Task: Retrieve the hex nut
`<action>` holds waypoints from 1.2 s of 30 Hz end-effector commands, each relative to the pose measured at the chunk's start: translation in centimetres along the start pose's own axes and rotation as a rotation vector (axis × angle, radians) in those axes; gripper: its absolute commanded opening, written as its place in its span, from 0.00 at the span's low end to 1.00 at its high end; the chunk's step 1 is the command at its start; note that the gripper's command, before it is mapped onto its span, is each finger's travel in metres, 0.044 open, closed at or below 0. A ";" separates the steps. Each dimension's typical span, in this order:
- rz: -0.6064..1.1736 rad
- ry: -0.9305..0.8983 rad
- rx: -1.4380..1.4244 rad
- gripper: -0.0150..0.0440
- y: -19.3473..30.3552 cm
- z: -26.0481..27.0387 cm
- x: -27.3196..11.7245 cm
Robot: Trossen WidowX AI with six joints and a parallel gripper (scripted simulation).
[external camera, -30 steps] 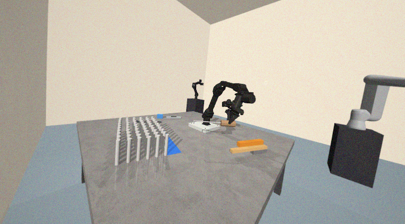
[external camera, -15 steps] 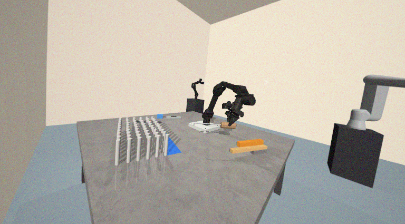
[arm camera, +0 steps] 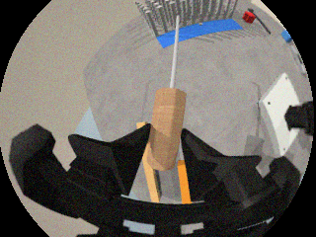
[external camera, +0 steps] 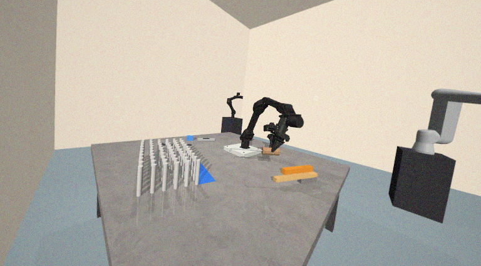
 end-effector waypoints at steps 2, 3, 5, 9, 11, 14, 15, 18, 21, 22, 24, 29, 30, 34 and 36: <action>-0.007 -0.006 0.005 0.25 0.2 0.0 0.4; -0.007 -0.006 0.005 0.25 0.2 0.0 0.5; -0.007 -0.006 0.005 0.25 0.3 -0.1 0.6; -0.007 -0.006 0.005 0.25 0.4 -0.1 0.9; -0.007 -0.006 0.005 0.25 0.5 -0.1 1.0; -0.007 -0.006 0.005 0.25 0.6 -0.2 1.2; -0.007 -0.006 0.005 0.25 0.6 -0.2 1.3; -0.007 -0.006 0.005 0.25 0.7 -0.3 1.5; -0.007 -0.006 0.005 0.25 0.8 -0.3 1.7; -0.007 -0.006 0.005 0.25 0.8 -0.3 1.8; -0.007 -0.006 0.005 0.25 0.9 -0.4 1.9; -0.007 -0.006 0.005 0.25 1.1 -0.5 2.3; -0.007 -0.006 0.005 0.25 1.1 -0.5 2.4; -0.007 -0.007 0.005 0.25 1.2 -0.5 2.6; -0.007 -0.007 0.005 0.25 1.3 -0.6 2.8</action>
Point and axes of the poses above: the point midway between the two fingers, 35 mm back from their tips, its own x axis out along the fingers, its own z axis across the jaws, y = z × x, the point moved 9 cm from there along -x, back along the fingers, and after that the axes turned 1 degree about x, right-handed, at the moved point
